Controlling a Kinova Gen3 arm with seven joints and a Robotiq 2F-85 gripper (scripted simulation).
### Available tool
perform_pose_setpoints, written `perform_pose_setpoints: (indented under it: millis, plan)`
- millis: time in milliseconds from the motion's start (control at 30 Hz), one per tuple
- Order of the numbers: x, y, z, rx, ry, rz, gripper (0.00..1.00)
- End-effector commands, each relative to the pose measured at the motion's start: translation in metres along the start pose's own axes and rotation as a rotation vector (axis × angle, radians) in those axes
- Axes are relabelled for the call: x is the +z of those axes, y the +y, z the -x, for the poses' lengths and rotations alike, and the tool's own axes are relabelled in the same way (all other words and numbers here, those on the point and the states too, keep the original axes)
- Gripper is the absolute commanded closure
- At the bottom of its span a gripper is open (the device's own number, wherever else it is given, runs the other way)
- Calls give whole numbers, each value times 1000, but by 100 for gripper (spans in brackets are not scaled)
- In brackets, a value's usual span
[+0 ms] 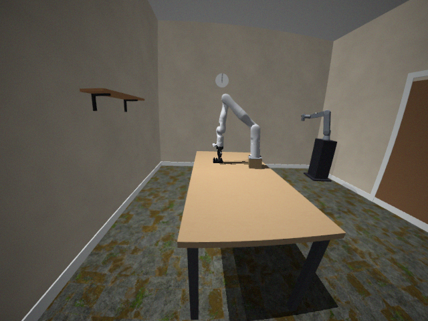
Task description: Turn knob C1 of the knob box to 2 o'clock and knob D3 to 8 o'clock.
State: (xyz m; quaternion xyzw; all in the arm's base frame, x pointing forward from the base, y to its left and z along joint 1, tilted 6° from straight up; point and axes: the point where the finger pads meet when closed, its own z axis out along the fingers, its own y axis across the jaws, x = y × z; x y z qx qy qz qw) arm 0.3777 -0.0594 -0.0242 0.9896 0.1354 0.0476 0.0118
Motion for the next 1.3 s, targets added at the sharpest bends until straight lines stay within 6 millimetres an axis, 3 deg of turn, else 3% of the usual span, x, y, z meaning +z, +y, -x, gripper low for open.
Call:
perform_pose_setpoints:
  millis: [0, 633, 1200, 1233, 1267]
  plan:
    - [0, 0, 0, 19, 0, 0, 92]
    - [0, 0, 0, 392, 0, 0, 92]
    - [0, 0, 0, 417, 0, 0, 92]
    - [0, 0, 0, 417, 0, 0, 81]
    - [0, 0, 0, 417, 0, 0, 81]
